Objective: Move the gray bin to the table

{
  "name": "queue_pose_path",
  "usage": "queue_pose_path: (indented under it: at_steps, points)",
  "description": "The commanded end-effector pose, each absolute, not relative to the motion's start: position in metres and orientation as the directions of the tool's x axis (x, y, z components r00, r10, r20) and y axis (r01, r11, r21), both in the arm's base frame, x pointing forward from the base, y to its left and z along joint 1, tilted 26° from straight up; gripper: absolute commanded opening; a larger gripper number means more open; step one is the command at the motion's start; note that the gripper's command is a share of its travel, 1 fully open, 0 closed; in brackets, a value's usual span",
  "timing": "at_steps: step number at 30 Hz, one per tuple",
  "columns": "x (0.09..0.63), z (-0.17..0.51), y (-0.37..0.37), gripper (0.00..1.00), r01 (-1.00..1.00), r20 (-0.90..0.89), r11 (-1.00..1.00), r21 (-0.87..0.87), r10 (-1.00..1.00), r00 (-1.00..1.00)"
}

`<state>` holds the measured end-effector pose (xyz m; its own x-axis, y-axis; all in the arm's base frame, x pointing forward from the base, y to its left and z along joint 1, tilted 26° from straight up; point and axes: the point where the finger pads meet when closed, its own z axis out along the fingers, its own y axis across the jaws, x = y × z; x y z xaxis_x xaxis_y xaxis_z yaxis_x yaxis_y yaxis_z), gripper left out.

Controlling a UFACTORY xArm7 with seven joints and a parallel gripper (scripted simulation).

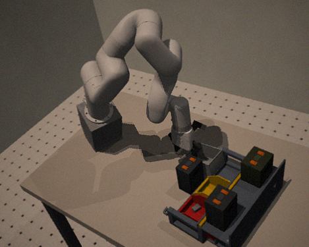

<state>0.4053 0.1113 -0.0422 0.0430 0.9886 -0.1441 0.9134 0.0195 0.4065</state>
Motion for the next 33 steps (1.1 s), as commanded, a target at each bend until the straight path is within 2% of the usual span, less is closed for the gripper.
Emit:
queue_pose_path:
  at_steps: [1, 4, 9, 21, 26, 33]
  points:
    - [0.406, -0.042, 0.112, 1.0, 0.913, -0.143, 0.02, 0.408, 0.989, 0.042]
    - [0.406, -0.042, 0.112, 1.0, 0.913, -0.143, 0.02, 0.408, 0.989, 0.042]
    - [0.383, 0.008, 0.12, 1.0, 0.913, -0.143, 0.02, 0.408, 0.989, 0.042]
    - [0.383, 0.008, 0.12, 1.0, 0.913, -0.143, 0.02, 0.408, 0.989, 0.042]
    - [0.369, 0.039, 0.125, 1.0, 0.913, -0.143, 0.02, 0.408, 0.989, 0.042]
    - [0.369, 0.039, 0.125, 1.0, 0.913, -0.143, 0.02, 0.408, 0.989, 0.042]
